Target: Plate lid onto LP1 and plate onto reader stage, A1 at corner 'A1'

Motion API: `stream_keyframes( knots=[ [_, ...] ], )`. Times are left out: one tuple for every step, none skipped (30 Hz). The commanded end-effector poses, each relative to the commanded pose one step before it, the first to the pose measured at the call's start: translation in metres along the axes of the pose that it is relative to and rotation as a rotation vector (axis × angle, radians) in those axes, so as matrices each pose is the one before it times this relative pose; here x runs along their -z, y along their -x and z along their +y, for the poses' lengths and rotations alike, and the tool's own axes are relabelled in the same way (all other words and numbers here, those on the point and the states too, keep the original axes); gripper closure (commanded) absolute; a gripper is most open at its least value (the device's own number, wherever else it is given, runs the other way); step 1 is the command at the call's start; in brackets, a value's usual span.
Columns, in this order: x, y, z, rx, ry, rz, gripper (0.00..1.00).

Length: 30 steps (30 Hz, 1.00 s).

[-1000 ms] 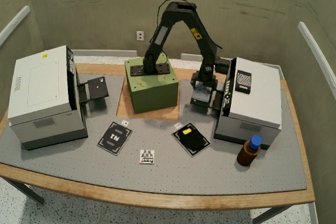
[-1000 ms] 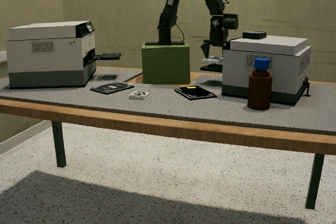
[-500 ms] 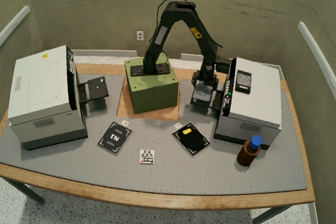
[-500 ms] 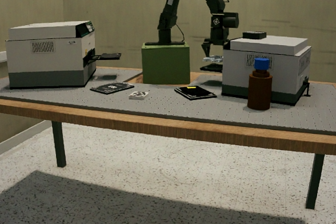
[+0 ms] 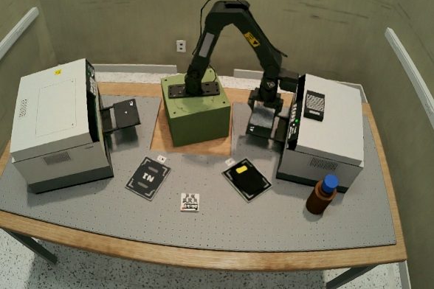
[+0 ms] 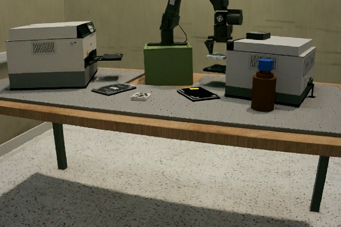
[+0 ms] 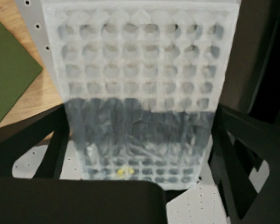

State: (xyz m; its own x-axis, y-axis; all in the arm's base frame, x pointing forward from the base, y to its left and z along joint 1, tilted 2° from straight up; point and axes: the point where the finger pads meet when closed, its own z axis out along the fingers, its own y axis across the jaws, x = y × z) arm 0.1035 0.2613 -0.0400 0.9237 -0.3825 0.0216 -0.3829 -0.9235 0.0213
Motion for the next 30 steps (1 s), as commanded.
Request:
stream_keyframes(
  knots=[
    [0.02077,0.00149,-0.01028,-0.01003,-0.03687,-0.01614,0.14],
    [0.00136,0.00002,0.00014,0.00004,0.00033,-0.00001,0.14],
    [0.00136,0.00005,-0.00001,0.00006,-0.00021,-0.00003,0.14],
    [0.00136,0.00007,-0.00014,0.00012,-0.00064,-0.00004,0.14],
    [0.00136,0.00010,-0.00023,0.00020,-0.00091,-0.00006,0.14],
    [0.00136,0.00013,-0.00027,0.00030,-0.00102,-0.00006,0.14],
    [0.00136,0.00016,-0.00026,0.00042,-0.00097,-0.00006,0.14],
    [0.00136,0.00019,-0.00021,0.00053,-0.00079,-0.00006,0.14],
    [0.00136,0.00021,-0.00013,0.00065,-0.00052,-0.00005,0.14],
    [0.00136,0.00024,-0.00004,0.00076,-0.00021,-0.00005,0.14],
    [0.00136,0.00026,0.00006,0.00086,0.00010,-0.00004,0.14],
    [0.00000,0.00000,0.00000,0.00000,0.00000,0.00000,0.14],
    [0.00000,0.00000,0.00000,0.00000,0.00000,0.00000,0.14],
    [0.00137,0.00033,0.00027,0.00135,0.00092,-0.00002,0.14],
    [0.00136,0.00034,0.00030,0.00106,0.00095,-0.00002,0.14],
    [0.00136,0.00036,0.00023,0.00110,0.00060,-0.00003,0.14],
    [0.00136,0.00038,0.00012,0.00119,0.00011,-0.00005,0.14],
    [0.00136,0.00040,-0.00001,0.00125,-0.00039,-0.00006,0.14],
    [0.00136,0.00042,-0.00014,0.00129,-0.00082,-0.00008,0.14],
    [0.00136,0.00044,-0.00023,0.00134,-0.00110,-0.00009,0.14],
    [0.00136,0.00047,-0.00028,0.00142,-0.00120,-0.00010,0.14],
    [0.00135,0.00030,-0.00028,0.00084,-0.00111,-0.00008,0.14],
    [0.00135,0.00009,-0.00024,0.00022,-0.00085,-0.00006,0.14],
    [0.00135,-0.00069,-0.00017,-0.00245,-0.00048,0.00001,0.14],
    [0.00135,-0.00120,-0.00007,-0.00421,-0.00005,0.00006,0.14],
    [0.00135,-0.00055,0.00007,-0.00194,0.00036,0.00002,0.14],
    [0.00135,-0.00030,0.00018,-0.00087,0.00073,0.00001,0.14],
    [0.00136,-0.00028,0.00027,-0.00076,0.00103,0.00002,0.14],
    [0.00000,0.00000,0.00000,0.00000,0.00000,0.00000,0.14],
    [0.00000,0.00000,0.00000,0.00000,0.00000,0.00000,0.14]
  ],
)
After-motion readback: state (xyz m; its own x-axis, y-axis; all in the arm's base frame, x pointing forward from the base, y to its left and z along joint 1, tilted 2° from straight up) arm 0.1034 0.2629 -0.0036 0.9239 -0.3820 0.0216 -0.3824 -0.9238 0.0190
